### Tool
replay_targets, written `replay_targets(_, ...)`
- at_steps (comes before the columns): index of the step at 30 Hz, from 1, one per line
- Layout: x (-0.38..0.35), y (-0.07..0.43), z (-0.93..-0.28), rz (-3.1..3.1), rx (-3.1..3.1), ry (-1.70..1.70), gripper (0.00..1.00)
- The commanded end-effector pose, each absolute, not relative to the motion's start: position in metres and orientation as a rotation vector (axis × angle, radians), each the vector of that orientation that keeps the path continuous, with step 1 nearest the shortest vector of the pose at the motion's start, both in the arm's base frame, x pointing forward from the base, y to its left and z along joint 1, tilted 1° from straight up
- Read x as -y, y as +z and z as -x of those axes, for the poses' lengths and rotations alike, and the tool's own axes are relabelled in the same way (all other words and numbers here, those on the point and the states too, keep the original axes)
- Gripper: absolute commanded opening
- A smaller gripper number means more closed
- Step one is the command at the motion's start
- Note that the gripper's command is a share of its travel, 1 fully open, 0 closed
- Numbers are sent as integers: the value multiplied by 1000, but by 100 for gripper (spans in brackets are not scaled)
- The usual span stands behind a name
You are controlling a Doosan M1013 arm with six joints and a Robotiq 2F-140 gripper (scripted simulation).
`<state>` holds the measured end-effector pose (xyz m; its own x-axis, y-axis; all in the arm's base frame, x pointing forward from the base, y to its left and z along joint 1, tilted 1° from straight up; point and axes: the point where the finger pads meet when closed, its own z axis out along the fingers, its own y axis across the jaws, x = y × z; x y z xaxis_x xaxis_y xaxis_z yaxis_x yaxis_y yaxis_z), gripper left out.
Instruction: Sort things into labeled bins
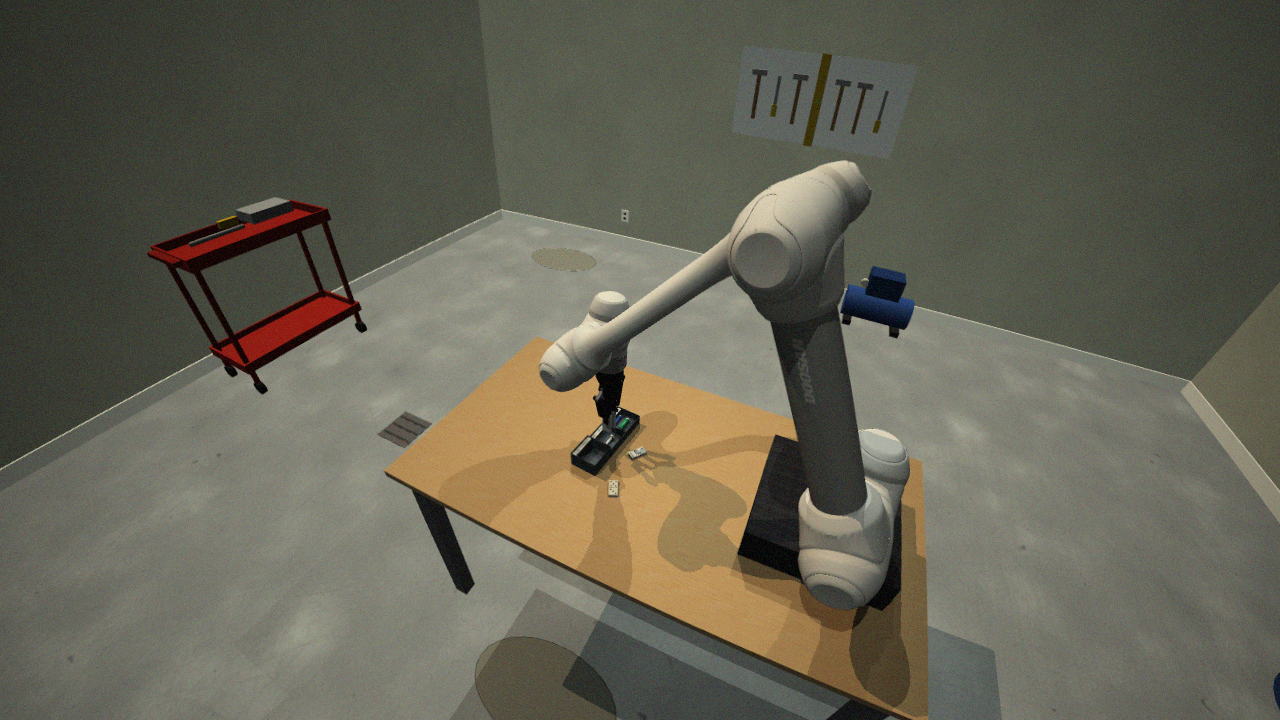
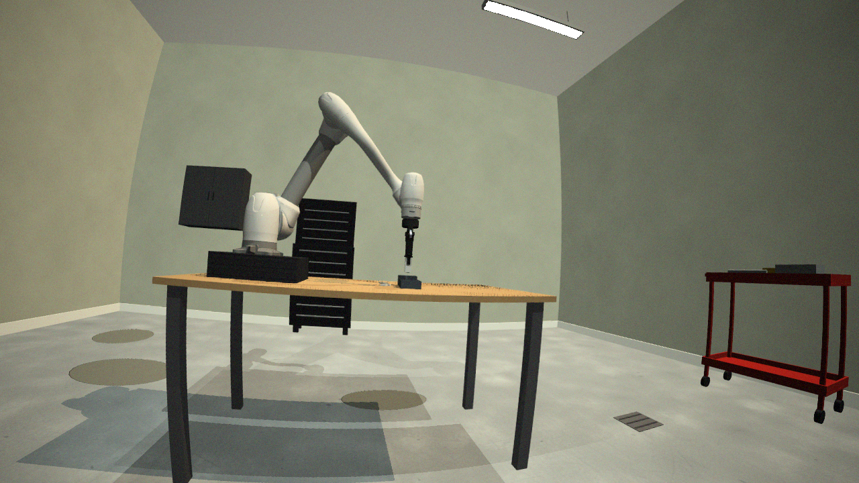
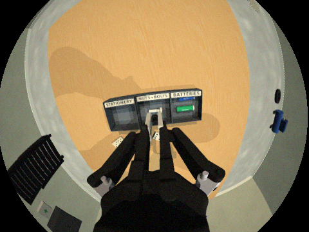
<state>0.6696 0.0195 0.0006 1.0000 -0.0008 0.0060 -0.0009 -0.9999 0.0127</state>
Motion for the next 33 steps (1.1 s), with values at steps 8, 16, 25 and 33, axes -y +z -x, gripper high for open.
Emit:
replay_targets(8,-19,-16,-670,-3129,1,10,8)
replay_targets(16,-19,-32,-670,-3129,1,10,8)
replay_targets(25,-19,-34,-669,-3129,1,10,8)
replay_targets(33,-19,-34,-669,-3129,1,10,20)
